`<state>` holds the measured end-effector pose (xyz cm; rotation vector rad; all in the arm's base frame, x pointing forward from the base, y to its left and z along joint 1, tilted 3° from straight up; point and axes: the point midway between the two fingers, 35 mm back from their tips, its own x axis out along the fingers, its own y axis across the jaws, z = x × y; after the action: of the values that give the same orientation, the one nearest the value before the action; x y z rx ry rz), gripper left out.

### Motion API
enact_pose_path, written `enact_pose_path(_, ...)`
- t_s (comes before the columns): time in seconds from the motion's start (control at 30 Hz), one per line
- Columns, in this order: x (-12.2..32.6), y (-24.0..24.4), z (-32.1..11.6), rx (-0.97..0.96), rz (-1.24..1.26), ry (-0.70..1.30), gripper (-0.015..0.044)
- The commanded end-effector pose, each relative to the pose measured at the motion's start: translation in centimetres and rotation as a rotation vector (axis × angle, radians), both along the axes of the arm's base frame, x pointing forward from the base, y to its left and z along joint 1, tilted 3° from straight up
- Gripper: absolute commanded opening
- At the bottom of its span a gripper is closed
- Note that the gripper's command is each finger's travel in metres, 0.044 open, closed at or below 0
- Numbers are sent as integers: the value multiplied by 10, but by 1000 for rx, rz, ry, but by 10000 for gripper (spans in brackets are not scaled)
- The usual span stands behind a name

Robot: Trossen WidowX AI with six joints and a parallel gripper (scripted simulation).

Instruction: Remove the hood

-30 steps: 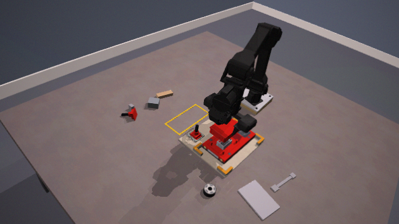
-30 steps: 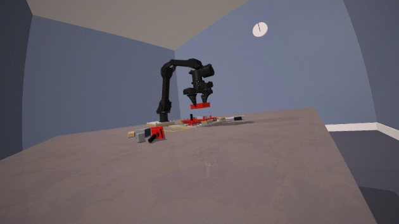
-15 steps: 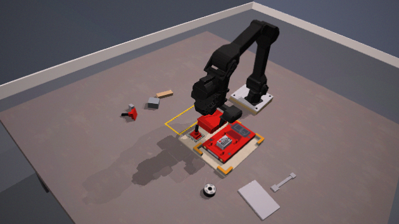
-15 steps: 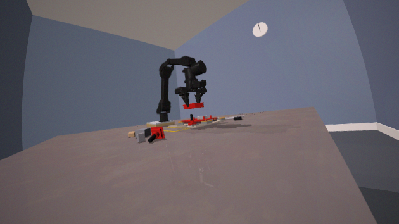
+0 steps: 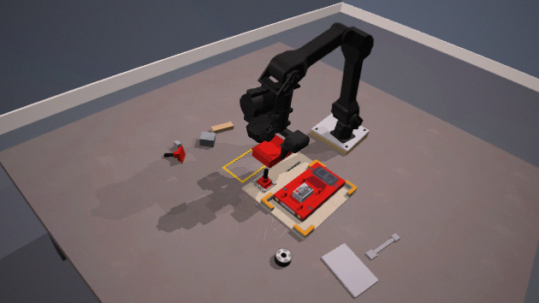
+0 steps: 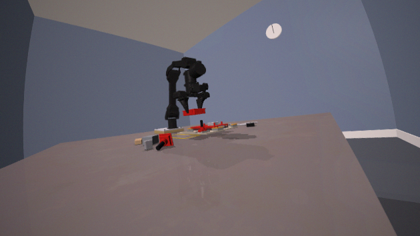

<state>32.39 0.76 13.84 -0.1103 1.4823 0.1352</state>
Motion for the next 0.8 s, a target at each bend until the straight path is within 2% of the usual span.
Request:
enact_pose_path(0.0,1,-14,2,1,1,-7,0)
enact_pose_path(0.53,-6,-77,4,-13,5,-8,0)
enact_pose_path(0.77,-7,-80,3,-14,5,-8,0)
